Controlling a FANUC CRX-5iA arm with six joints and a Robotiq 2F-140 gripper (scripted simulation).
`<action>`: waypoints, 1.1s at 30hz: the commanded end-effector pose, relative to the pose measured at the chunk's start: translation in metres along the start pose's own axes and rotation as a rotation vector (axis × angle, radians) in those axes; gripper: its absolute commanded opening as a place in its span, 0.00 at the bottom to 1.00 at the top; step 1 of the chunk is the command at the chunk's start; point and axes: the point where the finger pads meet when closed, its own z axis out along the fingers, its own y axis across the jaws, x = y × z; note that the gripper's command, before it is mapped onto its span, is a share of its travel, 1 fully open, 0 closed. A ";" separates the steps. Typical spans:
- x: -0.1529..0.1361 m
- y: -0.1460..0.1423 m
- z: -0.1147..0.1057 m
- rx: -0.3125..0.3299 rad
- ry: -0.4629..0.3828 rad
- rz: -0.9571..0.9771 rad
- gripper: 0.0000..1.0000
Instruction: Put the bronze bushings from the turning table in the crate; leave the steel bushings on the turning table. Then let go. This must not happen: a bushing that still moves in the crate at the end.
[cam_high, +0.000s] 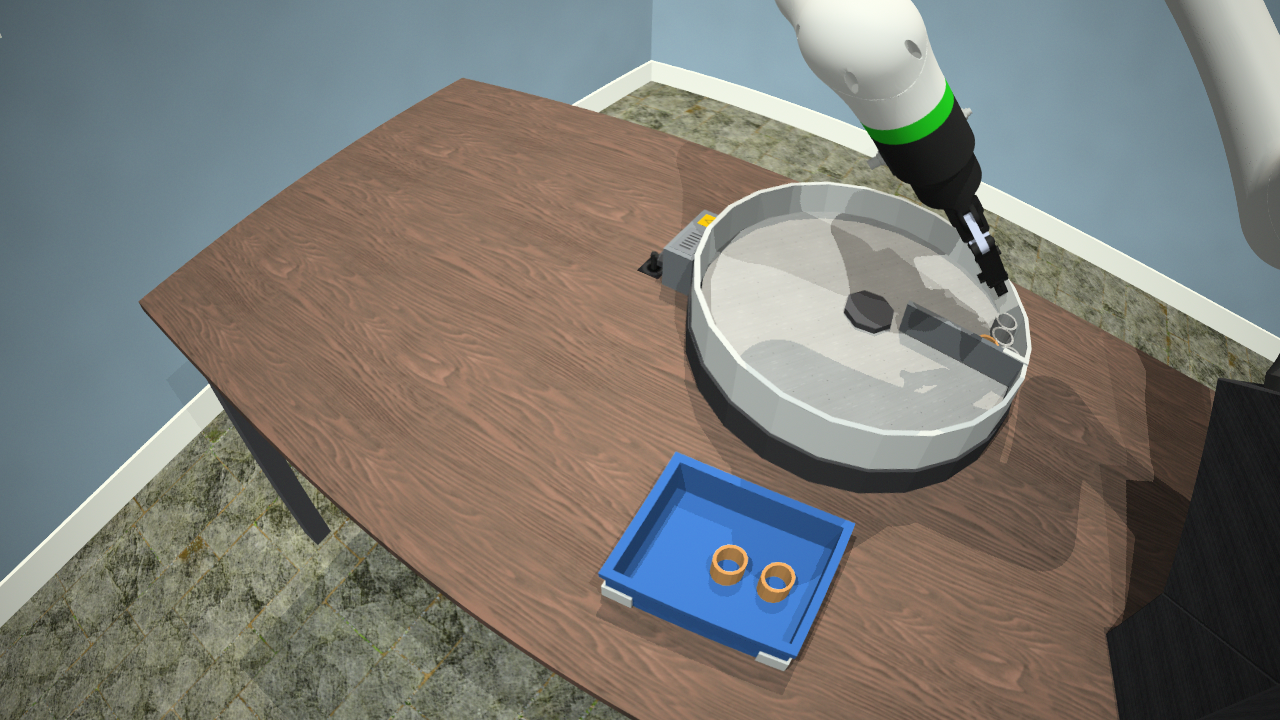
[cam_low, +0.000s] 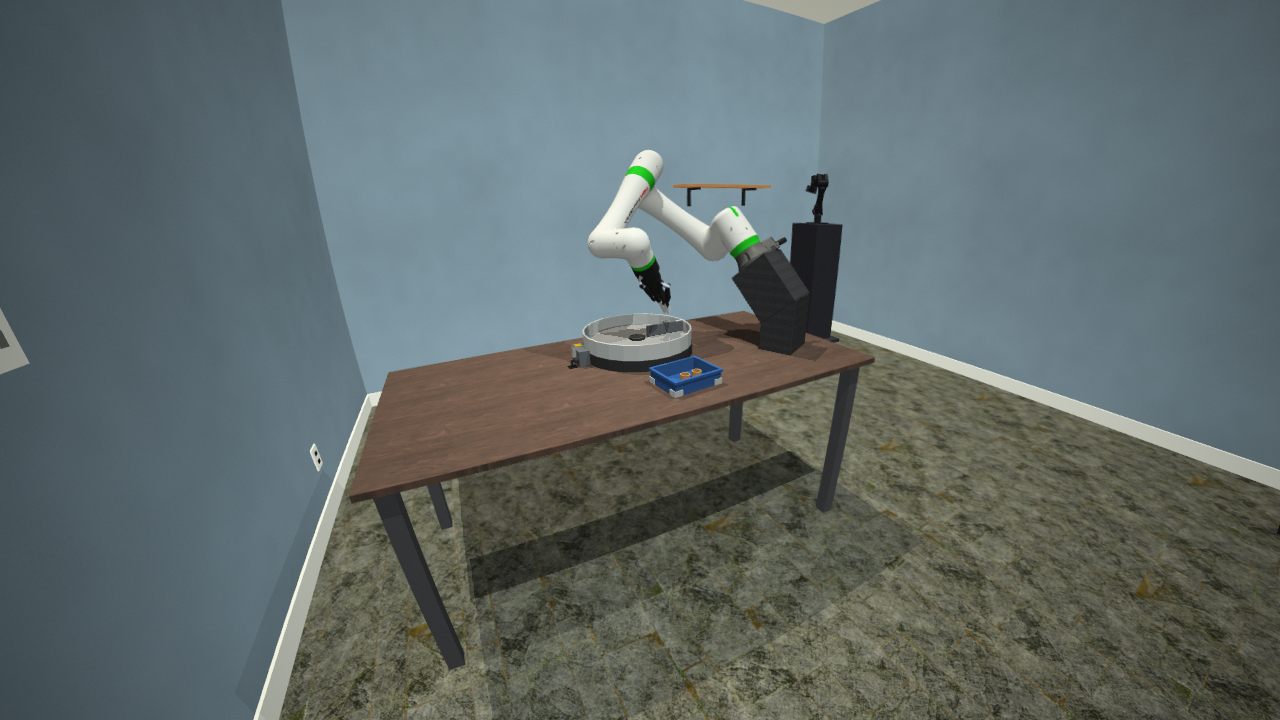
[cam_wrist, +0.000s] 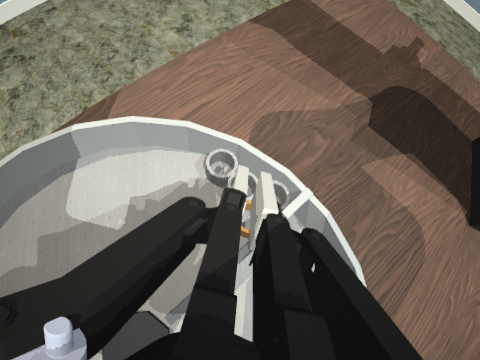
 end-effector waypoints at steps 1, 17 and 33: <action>0.000 0.000 0.000 0.000 0.000 0.000 0.06; -0.015 0.000 0.018 0.000 0.000 0.000 0.06; -0.015 0.000 0.018 0.000 0.000 0.000 0.06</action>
